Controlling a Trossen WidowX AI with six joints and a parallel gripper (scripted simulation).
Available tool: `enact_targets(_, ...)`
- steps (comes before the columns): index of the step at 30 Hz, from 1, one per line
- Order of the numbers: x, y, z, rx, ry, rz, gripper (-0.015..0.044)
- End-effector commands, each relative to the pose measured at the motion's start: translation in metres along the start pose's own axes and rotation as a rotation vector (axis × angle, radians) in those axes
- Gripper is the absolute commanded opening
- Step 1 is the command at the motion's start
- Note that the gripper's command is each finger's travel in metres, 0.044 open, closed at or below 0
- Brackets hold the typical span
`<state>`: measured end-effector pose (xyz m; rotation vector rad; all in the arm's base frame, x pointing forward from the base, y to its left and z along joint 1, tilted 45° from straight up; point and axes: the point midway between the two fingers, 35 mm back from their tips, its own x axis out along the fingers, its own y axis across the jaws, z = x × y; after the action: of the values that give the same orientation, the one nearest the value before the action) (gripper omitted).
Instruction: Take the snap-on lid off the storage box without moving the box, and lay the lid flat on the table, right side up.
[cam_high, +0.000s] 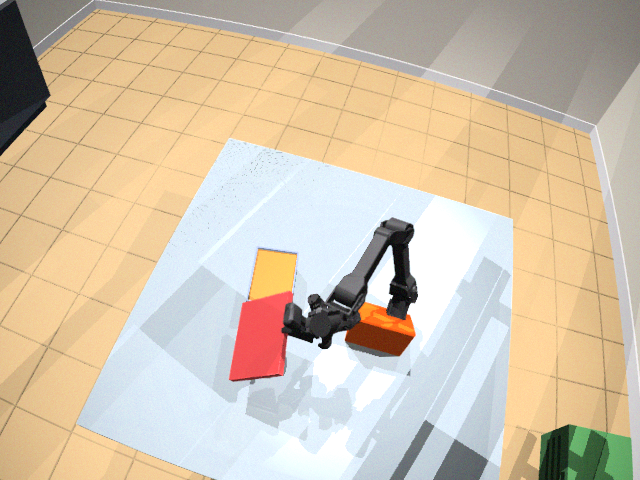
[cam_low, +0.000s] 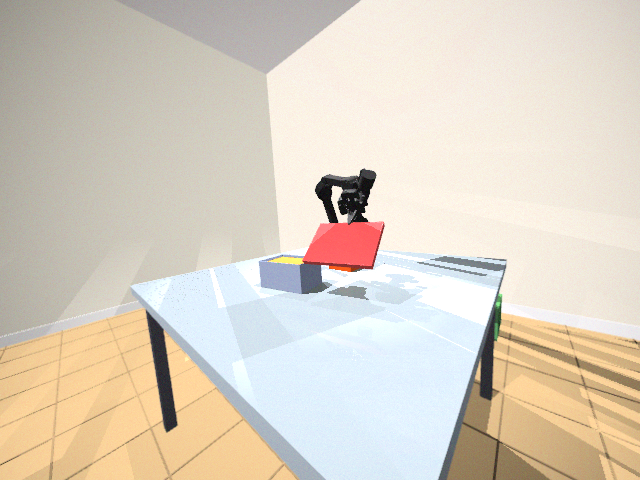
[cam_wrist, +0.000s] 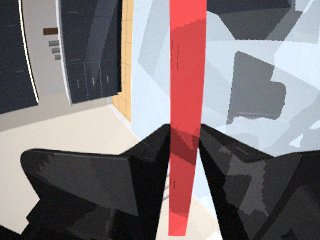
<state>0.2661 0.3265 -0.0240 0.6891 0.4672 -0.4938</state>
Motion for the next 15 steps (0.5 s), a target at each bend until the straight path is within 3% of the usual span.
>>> enact_targets(1, -0.003, 0.001, -0.009, 0.004, -0.003, 0.010, 0.0000)
enact_targets(15, -0.006, -0.001, -0.037, 0.005, -0.002, 0.011, 0.0000)
